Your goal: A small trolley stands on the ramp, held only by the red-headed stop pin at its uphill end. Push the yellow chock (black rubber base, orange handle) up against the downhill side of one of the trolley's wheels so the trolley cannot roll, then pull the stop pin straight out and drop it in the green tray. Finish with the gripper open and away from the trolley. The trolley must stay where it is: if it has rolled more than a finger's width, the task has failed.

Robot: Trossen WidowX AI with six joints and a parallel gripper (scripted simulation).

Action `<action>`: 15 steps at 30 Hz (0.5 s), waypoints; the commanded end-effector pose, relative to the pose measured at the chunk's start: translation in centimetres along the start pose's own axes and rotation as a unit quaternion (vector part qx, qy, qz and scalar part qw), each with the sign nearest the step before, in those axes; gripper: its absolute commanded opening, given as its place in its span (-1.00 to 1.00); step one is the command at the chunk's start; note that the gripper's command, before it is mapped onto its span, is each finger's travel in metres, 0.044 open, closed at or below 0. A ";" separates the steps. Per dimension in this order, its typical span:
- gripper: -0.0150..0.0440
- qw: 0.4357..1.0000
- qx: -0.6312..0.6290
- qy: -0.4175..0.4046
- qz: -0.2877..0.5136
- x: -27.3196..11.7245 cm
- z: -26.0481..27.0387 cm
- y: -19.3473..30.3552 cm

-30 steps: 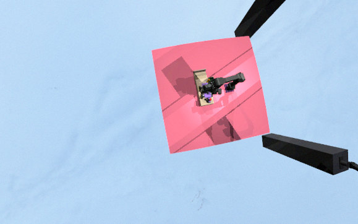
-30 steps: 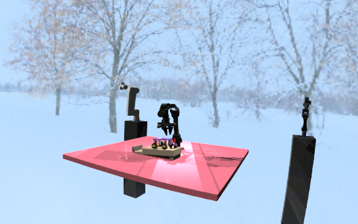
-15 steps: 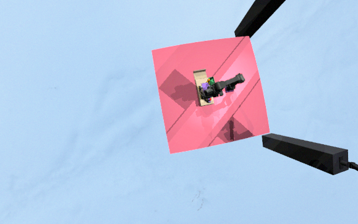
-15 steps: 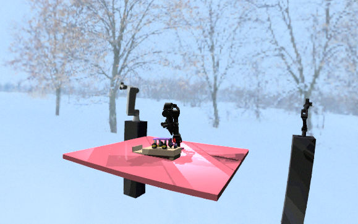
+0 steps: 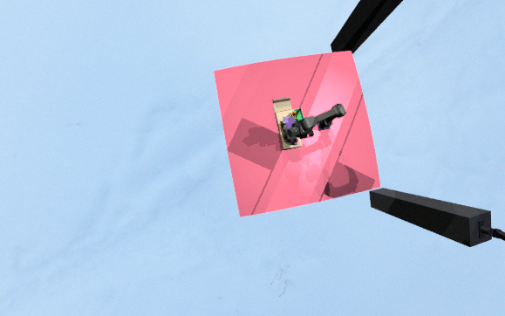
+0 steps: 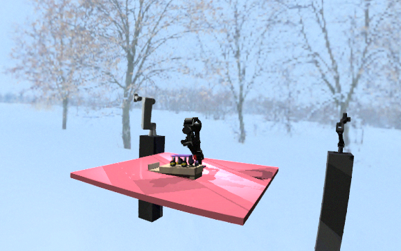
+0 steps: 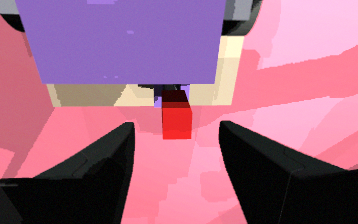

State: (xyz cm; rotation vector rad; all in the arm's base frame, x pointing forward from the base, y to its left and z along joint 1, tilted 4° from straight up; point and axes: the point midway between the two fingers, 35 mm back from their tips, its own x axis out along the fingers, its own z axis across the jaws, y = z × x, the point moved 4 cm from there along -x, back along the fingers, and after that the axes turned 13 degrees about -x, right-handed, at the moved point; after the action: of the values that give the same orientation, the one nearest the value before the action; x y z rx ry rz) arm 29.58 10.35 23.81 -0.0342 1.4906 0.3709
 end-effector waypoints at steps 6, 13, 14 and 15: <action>0.15 1.000 0.002 -0.001 0.003 0.8 0.0 0.1; 0.15 1.000 0.002 -0.001 0.003 1.8 0.0 0.1; 0.15 1.000 0.002 -0.001 0.003 2.0 0.0 0.0; 0.15 1.000 0.002 -0.001 0.003 2.1 0.0 0.0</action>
State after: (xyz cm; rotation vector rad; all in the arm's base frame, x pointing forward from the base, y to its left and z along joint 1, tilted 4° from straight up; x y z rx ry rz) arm 29.64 10.72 22.22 -0.0336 1.4899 0.3719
